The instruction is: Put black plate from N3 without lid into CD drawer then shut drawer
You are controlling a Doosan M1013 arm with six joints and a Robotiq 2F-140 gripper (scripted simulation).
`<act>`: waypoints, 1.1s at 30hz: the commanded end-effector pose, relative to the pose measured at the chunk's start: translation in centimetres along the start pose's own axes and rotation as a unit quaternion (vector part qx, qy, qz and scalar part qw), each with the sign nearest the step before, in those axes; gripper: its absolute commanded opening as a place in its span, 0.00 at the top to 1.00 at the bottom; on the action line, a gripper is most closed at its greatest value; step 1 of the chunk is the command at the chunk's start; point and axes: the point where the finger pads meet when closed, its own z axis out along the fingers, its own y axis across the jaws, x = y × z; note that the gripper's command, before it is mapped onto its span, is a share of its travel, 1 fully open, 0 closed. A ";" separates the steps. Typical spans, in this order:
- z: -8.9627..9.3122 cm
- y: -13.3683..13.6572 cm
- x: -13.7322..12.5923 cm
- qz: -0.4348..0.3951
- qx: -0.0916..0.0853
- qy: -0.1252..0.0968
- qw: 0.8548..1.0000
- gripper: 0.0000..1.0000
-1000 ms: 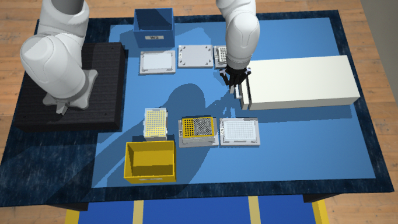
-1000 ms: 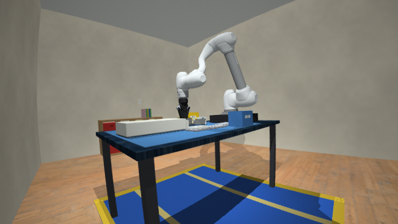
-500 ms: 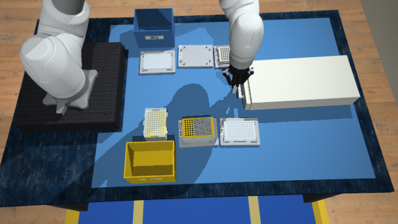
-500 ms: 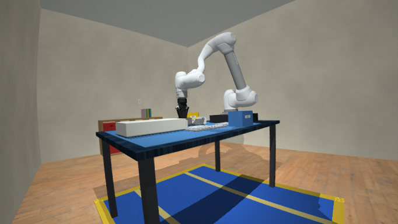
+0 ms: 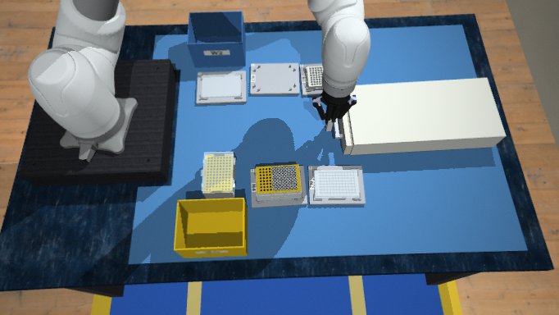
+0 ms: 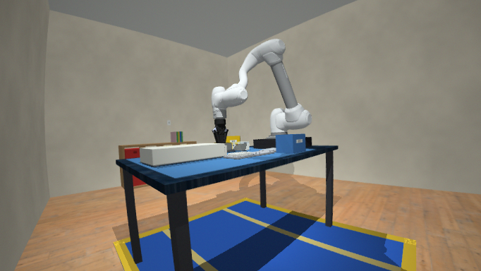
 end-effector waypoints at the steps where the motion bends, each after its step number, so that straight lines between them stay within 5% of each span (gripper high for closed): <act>1: 0.0 0.1 0.0 0.000 -0.001 0.000 1.000 1.00; 33: 0.0 -0.7 0.0 0.000 -0.001 0.000 1.000 1.00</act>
